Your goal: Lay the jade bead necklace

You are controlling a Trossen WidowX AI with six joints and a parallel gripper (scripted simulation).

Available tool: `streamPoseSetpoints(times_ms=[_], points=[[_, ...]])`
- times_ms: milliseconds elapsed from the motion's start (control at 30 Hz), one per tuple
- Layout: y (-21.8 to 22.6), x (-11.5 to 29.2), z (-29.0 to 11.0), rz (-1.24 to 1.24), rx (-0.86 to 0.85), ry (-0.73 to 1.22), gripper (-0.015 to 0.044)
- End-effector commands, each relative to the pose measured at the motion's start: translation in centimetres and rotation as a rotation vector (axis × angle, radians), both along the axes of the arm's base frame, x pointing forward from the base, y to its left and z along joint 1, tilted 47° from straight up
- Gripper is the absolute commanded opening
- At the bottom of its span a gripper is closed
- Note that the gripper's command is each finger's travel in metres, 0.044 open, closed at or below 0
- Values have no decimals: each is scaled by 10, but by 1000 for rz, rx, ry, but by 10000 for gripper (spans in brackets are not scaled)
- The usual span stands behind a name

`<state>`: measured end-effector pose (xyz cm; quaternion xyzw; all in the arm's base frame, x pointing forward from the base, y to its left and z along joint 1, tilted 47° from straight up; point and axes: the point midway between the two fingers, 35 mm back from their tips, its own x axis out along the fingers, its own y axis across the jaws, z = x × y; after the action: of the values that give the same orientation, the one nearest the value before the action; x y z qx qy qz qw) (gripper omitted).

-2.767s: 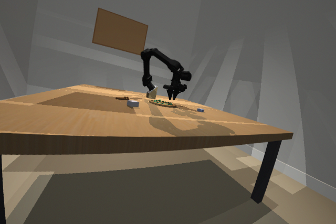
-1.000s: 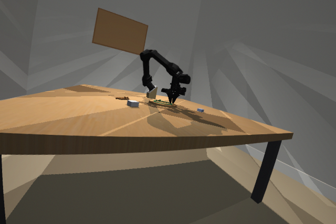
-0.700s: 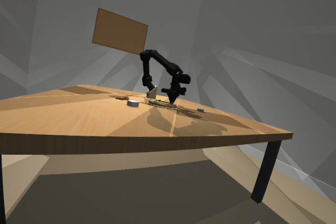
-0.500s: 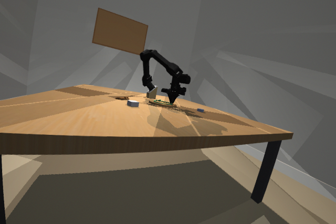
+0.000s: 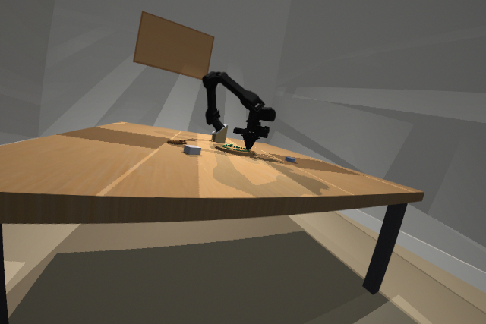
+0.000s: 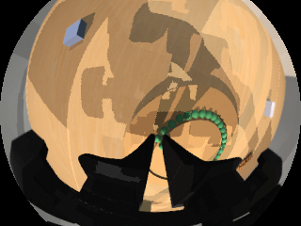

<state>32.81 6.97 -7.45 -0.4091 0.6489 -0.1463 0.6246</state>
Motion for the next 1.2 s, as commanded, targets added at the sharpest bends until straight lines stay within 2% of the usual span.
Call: streamPoseSetpoints(times_ms=[0,1167], points=[[0,0,0,0,-1,-1,0],[6,-1,4,6,-9,4,0]])
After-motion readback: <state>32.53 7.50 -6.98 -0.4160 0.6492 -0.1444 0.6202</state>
